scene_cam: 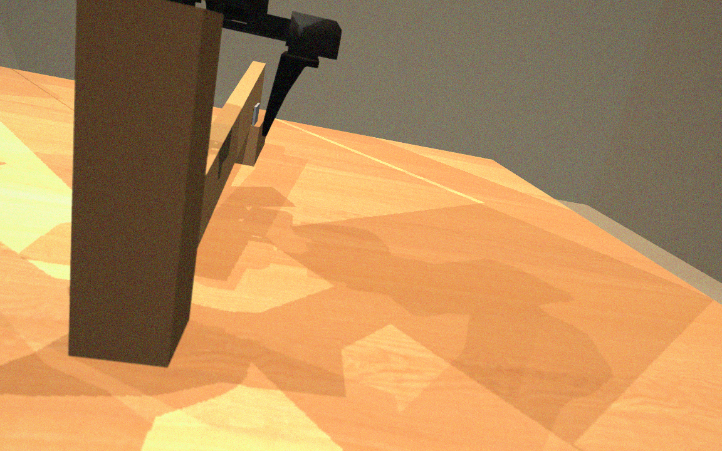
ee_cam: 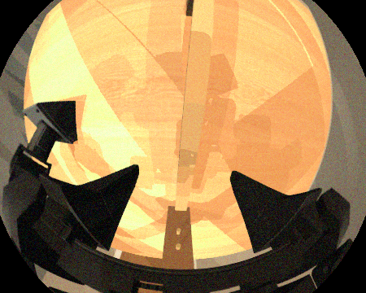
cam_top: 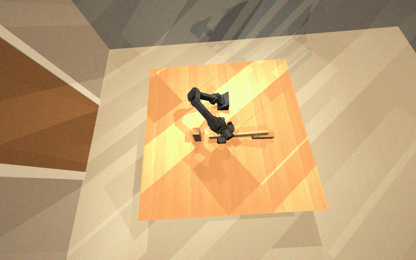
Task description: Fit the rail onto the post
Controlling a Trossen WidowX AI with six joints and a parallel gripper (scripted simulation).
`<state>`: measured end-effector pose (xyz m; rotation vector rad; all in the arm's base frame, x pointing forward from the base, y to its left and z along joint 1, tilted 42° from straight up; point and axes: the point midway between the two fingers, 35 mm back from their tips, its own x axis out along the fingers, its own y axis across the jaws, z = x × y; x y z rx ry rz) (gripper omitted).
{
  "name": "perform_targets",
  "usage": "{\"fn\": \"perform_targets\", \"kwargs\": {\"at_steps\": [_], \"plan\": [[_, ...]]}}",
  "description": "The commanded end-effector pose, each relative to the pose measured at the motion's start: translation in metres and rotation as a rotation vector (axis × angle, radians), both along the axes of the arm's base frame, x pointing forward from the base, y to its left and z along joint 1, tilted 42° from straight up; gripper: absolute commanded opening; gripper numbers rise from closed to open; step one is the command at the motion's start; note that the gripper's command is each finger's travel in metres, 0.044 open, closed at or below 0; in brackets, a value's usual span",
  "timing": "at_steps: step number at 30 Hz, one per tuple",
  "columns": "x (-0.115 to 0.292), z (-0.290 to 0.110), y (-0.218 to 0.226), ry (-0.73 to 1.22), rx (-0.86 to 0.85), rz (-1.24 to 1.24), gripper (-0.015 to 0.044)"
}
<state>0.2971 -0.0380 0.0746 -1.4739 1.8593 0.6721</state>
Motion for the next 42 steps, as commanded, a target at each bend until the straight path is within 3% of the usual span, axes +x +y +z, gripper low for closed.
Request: {"fn": "perform_targets", "kwargs": {"at_steps": [1, 42], "plan": [[0.001, 0.004, -0.005, 0.004, -0.018, -0.003, 0.0440], [-0.008, -0.044, -0.047, 0.004, -0.019, -0.003, 0.0440]]}}
